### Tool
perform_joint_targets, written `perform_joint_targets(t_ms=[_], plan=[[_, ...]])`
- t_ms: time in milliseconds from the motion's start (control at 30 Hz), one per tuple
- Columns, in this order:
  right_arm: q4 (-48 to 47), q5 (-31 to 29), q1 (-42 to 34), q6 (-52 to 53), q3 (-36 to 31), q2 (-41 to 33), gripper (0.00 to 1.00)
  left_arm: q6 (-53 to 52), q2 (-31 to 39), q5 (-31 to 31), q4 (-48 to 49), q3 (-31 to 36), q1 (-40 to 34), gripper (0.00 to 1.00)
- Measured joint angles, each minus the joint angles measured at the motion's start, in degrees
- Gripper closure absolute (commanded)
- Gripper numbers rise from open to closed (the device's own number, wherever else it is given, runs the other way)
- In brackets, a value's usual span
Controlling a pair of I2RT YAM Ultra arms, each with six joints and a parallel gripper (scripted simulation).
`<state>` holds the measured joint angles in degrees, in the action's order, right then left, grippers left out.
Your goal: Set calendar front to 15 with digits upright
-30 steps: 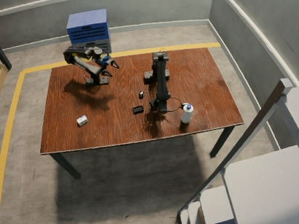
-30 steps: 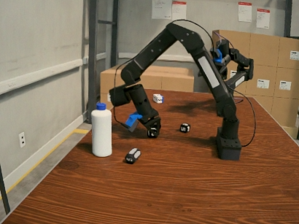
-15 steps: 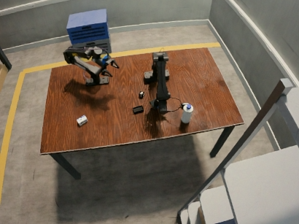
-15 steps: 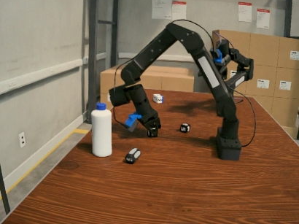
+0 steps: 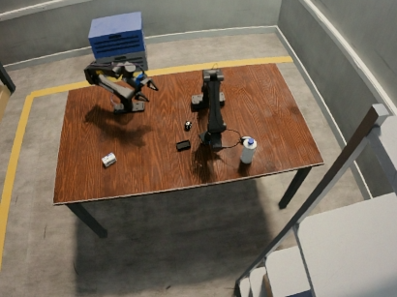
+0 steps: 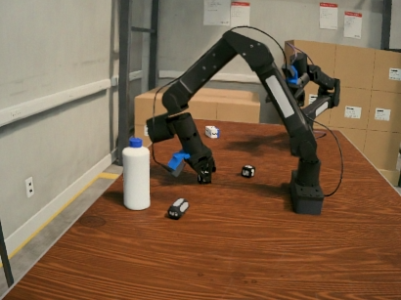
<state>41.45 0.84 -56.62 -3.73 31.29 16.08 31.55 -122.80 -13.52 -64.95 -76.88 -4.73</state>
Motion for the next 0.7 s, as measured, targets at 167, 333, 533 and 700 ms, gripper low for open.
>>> perform_joint_targets(t_ms=[167,333,533,700], plan=[[0.0,0.0,0.0,0.0,0.0,0.0,0.00,0.0,0.1,0.0,-0.9,0.0,0.0,0.73],[0.0,0.0,0.0,0.0,0.0,0.0,0.00,0.0,1.6,0.0,-4.2,-0.5,0.0,0.73],[0.0,0.0,0.0,0.0,0.0,0.0,0.00,0.0,5.1,0.0,-9.1,-4.2,0.0,0.73],[0.0,0.0,0.0,0.0,0.0,0.0,0.00,-0.4,5.1,0.0,-8.9,-4.7,0.0,0.73]])
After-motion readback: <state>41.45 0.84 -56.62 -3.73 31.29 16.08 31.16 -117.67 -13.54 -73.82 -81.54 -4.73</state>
